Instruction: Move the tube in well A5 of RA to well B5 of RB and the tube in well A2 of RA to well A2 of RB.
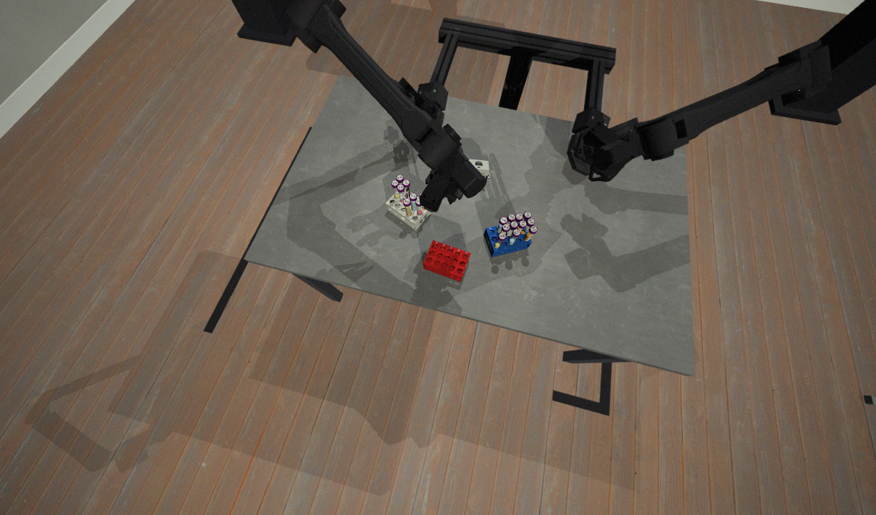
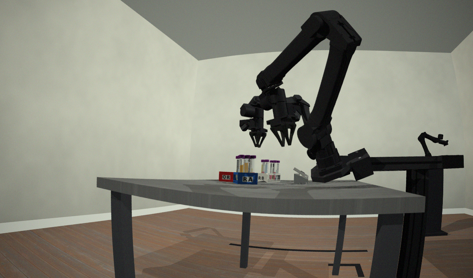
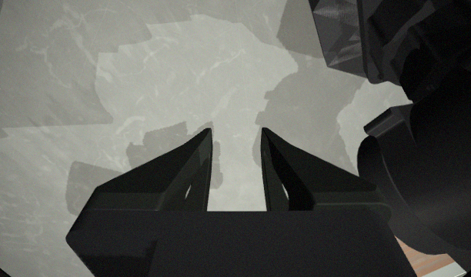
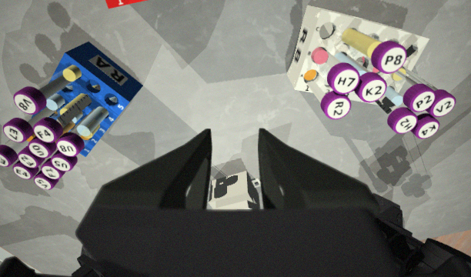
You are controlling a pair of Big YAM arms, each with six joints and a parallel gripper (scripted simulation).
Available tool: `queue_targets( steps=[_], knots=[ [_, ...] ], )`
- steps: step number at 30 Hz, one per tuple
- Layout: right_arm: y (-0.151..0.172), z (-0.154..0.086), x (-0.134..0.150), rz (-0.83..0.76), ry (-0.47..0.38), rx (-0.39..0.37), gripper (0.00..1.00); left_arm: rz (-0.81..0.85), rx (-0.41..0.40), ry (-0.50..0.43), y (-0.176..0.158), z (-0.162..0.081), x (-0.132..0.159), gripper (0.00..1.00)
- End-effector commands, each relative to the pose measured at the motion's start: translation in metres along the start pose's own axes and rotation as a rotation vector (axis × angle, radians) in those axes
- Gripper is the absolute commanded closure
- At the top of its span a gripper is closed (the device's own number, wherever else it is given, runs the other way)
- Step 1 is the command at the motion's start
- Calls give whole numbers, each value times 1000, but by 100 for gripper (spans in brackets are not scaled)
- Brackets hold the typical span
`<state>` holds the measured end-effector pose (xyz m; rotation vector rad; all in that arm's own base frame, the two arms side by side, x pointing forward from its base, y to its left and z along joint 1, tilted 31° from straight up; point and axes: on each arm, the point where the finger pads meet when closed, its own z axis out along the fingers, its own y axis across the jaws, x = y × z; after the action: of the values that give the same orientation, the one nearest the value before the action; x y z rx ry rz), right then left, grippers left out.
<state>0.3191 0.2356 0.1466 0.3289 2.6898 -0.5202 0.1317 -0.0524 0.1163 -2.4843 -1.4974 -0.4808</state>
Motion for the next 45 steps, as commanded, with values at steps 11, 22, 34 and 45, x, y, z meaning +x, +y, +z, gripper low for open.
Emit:
queue_targets(
  steps=[11,22,34,45],
  knots=[
    [77,-18,-10,41,-16,-41,70,-9,-24,-9,8,-10,1,70],
    [119,-17,20,42,-16,-45,70,-9,-24,-9,8,-10,1,70],
    [155,-7,39,65,-3,-21,70,-9,-24,-9,8,-10,1,70],
    [207,-17,90,34,-9,-36,70,-9,-24,-9,8,-10,1,70]
  ],
)
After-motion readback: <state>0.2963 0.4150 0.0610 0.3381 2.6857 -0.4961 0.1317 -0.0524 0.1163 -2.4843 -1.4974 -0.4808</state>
